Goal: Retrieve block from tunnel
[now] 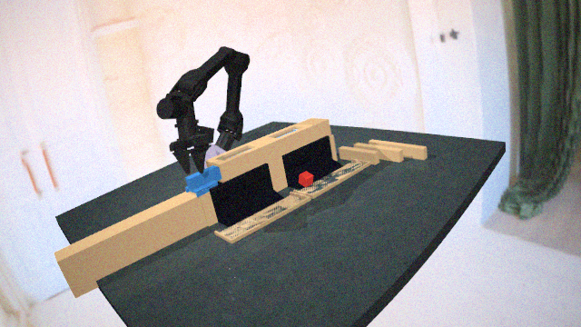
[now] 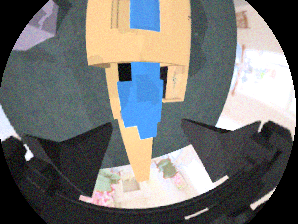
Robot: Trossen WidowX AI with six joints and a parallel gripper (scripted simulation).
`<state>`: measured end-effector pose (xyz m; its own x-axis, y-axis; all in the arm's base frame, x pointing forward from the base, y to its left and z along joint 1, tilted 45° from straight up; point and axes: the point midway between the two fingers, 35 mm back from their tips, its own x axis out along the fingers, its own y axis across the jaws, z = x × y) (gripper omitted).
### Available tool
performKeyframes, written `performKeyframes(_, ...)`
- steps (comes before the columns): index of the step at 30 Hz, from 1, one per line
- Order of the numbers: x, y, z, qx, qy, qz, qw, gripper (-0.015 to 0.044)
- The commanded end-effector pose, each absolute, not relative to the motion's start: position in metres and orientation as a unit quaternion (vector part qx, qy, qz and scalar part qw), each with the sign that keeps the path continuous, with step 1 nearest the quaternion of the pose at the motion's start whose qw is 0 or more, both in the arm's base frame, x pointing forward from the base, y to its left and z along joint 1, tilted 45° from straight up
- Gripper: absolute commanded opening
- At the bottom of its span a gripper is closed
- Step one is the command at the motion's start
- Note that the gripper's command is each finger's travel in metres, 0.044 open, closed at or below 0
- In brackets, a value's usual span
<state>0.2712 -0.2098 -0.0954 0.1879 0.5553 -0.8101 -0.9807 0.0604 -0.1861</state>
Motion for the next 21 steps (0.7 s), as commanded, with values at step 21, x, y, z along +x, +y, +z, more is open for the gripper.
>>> performKeyframes(21,0.271,-0.189,-0.12,-0.382,0.28,0.572,0.67,0.044)
